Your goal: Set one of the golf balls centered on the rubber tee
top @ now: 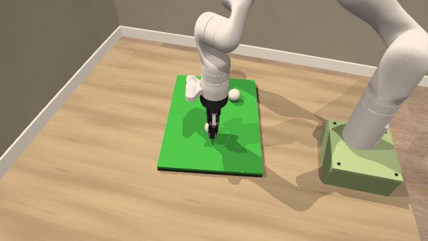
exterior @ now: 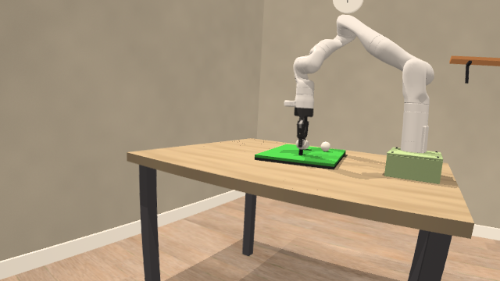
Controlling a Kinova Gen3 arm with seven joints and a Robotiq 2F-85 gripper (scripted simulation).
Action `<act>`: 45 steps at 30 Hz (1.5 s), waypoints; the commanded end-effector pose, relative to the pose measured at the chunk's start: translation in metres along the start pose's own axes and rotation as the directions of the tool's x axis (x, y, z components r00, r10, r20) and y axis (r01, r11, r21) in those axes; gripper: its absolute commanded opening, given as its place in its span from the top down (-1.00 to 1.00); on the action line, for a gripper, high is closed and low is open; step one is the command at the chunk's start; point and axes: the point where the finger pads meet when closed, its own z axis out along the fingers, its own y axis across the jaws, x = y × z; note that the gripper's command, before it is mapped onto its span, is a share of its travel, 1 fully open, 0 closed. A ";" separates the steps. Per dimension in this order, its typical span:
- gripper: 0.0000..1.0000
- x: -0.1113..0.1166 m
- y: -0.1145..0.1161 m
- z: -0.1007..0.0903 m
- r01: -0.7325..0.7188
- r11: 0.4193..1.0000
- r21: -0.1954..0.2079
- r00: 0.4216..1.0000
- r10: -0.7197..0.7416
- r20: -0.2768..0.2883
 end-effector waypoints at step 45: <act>-1.00 0.001 0.000 -0.010 -0.001 1.000 -0.001 1.000 0.001 -0.002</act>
